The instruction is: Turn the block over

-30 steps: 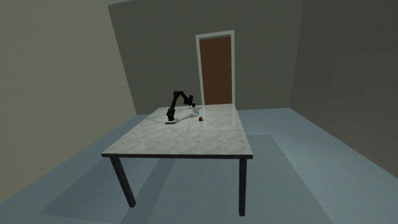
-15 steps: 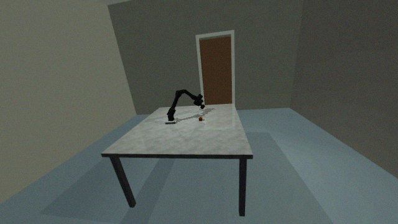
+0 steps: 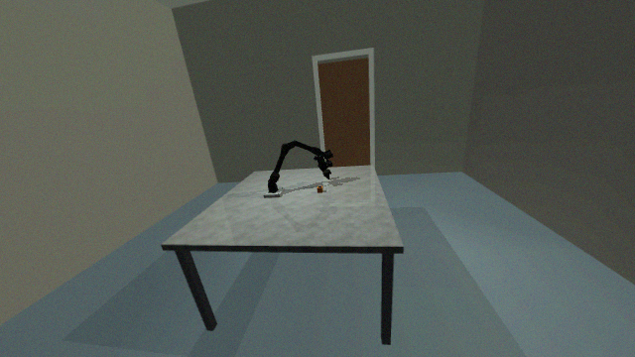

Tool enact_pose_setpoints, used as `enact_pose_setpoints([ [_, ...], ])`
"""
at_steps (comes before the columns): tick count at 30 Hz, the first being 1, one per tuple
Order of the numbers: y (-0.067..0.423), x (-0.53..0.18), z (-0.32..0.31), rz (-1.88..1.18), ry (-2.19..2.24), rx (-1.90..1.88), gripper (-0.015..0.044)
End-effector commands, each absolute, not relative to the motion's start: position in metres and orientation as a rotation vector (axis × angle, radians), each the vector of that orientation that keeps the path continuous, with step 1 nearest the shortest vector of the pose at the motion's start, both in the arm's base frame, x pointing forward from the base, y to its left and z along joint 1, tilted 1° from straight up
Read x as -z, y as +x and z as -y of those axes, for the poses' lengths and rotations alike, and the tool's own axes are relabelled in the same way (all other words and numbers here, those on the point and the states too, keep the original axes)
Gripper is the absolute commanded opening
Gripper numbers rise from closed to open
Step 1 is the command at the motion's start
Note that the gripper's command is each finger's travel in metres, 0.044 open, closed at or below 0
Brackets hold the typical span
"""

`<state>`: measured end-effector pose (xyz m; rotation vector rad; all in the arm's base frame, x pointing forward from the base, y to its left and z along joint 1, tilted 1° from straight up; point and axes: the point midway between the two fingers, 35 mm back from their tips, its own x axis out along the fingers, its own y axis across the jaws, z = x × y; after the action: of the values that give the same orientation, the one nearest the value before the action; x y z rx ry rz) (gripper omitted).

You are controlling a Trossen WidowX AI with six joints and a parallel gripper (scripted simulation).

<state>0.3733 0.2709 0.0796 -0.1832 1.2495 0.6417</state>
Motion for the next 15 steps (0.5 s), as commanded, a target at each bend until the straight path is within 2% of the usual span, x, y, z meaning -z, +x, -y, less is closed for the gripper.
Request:
enact_pose_setpoints([
  [1, 0.386, -0.096, -0.2, -1.34, -0.172, -0.461, 0.044],
  [9, 0.373, -0.124, -0.085, -1.525, -0.135, -0.176, 0.044],
  [15, 0.372, -0.126, -0.081, -1.535, -0.132, -0.162, 0.044],
])
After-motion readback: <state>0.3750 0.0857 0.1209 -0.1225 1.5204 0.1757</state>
